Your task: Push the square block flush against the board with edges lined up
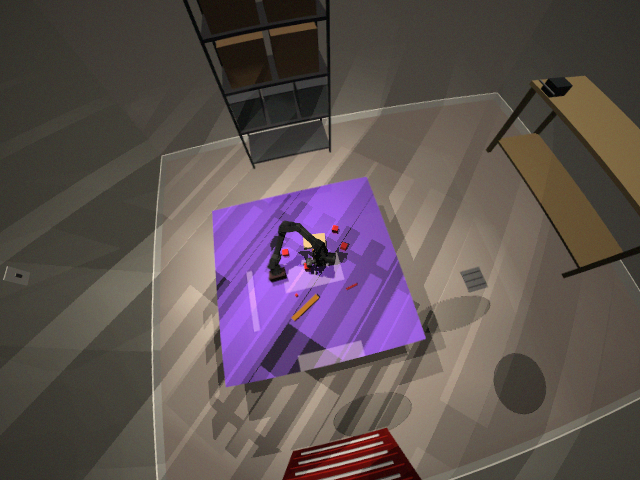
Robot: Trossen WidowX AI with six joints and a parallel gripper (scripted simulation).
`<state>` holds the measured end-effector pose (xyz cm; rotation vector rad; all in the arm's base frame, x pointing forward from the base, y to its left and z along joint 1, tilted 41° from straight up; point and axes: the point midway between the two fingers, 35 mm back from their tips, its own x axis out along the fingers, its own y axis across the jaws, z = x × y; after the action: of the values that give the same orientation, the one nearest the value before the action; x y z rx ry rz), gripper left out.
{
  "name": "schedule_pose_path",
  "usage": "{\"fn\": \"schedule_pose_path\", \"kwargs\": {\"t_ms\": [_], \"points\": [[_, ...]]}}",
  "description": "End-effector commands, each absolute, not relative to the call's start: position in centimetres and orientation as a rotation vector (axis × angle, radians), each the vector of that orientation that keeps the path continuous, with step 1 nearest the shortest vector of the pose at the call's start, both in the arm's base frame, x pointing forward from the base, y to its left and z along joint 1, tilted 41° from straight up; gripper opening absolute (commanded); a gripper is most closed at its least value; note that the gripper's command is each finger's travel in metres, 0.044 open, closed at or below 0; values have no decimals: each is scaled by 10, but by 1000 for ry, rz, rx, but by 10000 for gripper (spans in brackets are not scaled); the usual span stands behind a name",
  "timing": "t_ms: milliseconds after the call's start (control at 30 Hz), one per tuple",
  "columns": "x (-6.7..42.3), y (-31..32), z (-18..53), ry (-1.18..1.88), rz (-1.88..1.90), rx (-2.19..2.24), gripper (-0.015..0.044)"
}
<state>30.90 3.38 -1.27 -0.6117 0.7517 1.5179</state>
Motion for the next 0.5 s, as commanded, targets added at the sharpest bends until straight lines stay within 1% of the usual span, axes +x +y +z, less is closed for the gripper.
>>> {"fn": "schedule_pose_path", "kwargs": {"t_ms": [0,467], "points": [[309,28,-18,753,1521,-616,0],[307,10,-33,753,1521,-616,0]]}}
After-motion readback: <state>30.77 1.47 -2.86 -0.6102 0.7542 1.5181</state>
